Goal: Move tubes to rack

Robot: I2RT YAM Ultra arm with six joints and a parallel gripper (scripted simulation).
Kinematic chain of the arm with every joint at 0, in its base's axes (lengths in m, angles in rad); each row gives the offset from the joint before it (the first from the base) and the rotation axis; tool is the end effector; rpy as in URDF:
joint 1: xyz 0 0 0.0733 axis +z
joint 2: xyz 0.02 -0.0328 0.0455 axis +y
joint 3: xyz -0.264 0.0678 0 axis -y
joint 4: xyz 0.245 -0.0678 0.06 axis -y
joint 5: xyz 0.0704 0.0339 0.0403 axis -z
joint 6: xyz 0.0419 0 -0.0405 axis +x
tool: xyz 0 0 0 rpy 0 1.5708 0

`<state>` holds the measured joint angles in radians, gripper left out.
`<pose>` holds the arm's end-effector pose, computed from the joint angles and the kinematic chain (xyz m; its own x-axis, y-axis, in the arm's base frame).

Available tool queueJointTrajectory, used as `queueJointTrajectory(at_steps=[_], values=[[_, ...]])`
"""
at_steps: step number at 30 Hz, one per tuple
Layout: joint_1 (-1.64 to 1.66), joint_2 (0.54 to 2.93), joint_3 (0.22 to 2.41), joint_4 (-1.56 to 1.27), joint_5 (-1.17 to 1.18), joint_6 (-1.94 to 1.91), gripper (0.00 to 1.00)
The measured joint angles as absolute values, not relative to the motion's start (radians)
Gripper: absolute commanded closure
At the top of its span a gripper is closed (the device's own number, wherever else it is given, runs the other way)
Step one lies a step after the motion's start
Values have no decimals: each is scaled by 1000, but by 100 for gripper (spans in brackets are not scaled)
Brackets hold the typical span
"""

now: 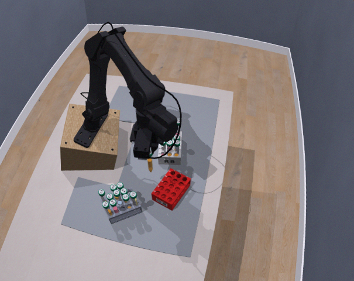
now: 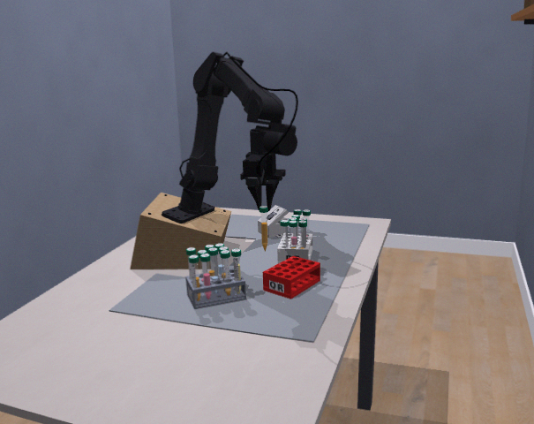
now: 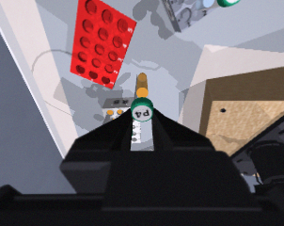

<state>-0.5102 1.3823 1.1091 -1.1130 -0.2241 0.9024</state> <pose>0.2170 -0.1095 0.2604 -0.1859 0.9809 0.0577 0.9463 0.1629 0.2794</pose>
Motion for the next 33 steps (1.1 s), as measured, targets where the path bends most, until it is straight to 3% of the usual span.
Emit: queueJointTrajectory(at_steps=[25, 33], values=[[-510, 1382, 1109, -1113, -220, 179, 100], [-484, 1366, 1095, -1111, -216, 102, 100]])
